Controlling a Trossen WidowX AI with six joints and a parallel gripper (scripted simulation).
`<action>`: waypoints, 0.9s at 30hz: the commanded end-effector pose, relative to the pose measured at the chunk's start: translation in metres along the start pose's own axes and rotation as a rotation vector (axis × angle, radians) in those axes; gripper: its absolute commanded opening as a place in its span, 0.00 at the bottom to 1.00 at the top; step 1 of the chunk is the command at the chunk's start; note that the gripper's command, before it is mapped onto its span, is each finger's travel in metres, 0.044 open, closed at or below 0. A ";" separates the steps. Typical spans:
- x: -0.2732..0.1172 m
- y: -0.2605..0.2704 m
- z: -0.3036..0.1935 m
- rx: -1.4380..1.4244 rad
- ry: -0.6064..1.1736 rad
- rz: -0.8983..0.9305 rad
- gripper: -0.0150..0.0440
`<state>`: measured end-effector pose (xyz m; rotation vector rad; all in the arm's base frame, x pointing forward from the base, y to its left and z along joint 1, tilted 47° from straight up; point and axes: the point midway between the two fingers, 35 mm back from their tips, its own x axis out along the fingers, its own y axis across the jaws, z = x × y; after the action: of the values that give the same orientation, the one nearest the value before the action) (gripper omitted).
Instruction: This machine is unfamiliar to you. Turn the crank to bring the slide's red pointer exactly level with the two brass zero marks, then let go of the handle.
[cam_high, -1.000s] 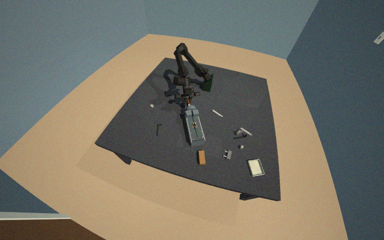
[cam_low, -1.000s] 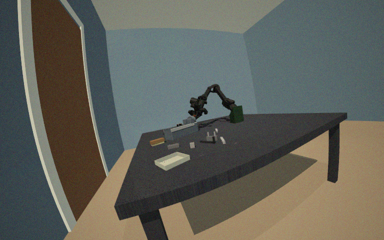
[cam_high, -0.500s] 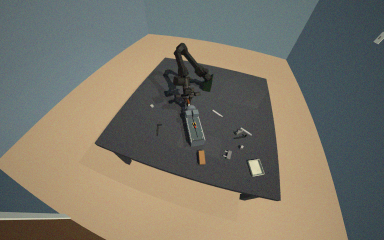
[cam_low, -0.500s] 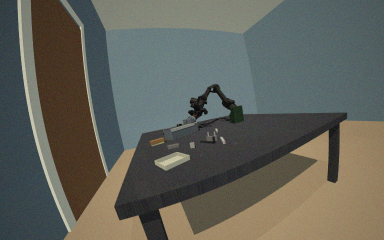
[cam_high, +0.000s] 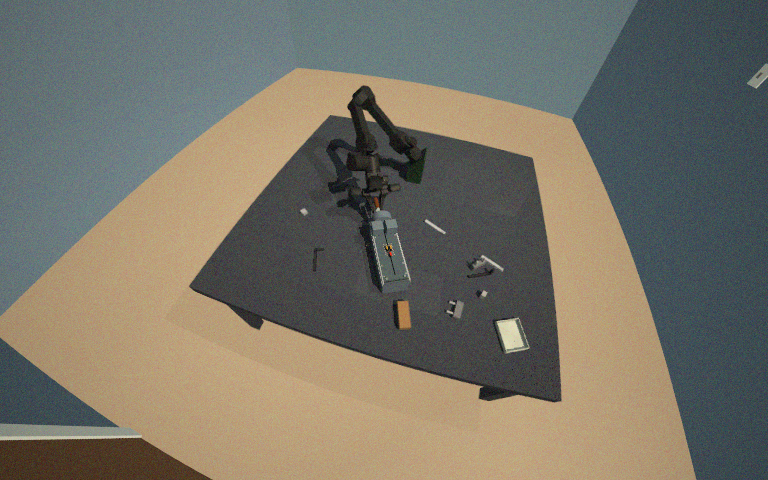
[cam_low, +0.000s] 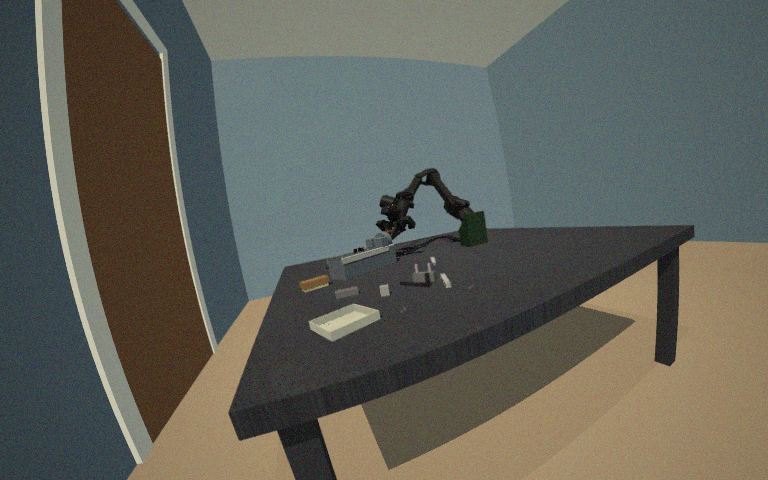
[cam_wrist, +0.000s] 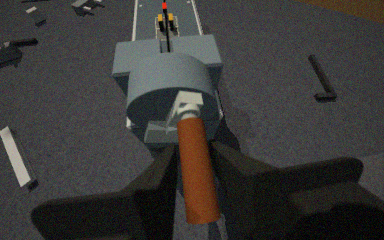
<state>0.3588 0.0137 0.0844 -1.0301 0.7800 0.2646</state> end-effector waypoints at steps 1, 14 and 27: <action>0.000 0.000 0.000 0.000 0.000 -0.001 0.61; -0.008 0.000 0.009 0.001 0.001 0.001 1.00; -0.046 0.001 0.050 0.000 -0.002 0.007 1.00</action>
<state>0.3491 0.0539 0.1191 -1.0295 0.7886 0.2751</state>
